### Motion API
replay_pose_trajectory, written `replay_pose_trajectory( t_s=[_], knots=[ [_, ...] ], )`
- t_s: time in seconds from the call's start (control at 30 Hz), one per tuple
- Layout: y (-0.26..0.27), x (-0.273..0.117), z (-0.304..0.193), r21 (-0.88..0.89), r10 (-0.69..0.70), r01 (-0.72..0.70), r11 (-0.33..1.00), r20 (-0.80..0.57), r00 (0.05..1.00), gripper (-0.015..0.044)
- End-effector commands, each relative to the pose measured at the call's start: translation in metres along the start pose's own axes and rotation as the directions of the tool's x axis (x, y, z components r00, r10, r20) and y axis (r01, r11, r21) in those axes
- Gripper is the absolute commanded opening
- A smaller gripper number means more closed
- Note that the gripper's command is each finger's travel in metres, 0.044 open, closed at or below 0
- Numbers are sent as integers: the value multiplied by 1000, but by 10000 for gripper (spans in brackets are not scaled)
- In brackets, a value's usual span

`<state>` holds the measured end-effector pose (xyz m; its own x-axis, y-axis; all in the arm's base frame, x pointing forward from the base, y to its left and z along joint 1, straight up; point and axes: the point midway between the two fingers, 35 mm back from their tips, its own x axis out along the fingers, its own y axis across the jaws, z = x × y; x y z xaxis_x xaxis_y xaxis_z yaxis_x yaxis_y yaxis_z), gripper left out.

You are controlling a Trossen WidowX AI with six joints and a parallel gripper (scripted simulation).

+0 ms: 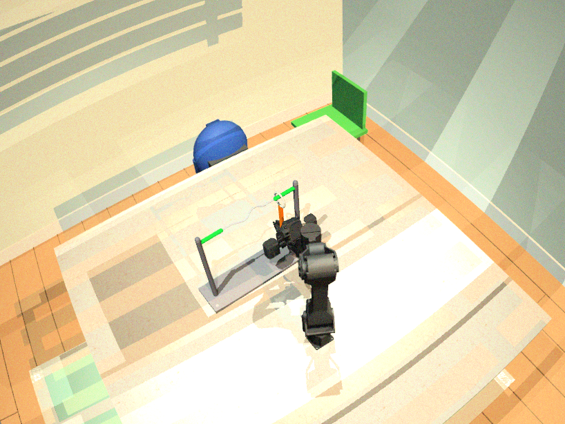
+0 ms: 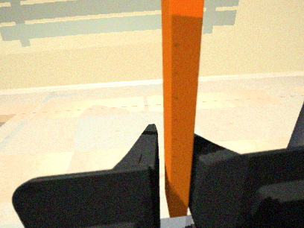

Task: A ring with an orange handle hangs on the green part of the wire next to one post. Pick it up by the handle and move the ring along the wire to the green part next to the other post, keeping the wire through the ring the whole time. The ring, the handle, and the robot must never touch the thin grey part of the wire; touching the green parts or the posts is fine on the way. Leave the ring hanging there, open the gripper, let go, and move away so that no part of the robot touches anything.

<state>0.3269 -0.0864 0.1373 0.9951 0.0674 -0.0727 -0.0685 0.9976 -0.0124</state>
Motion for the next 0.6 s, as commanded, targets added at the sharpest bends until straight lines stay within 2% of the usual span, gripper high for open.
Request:
replay_pose_trajectory(
  t_s=[0.0, 0.13, 0.17, 0.57],
  knots=[
    [0, 0, 0, 0, 0, 0, 1000, 0, 1000, -37],
    [0, 0, 0, 0, 0, 0, 1000, 0, 1000, -142],
    [0, 0, 0, 0, 0, 0, 1000, 0, 1000, -150],
    [-1, 0, 9, -2, -4, 4, 1000, 0, 1000, -150]
  ],
)
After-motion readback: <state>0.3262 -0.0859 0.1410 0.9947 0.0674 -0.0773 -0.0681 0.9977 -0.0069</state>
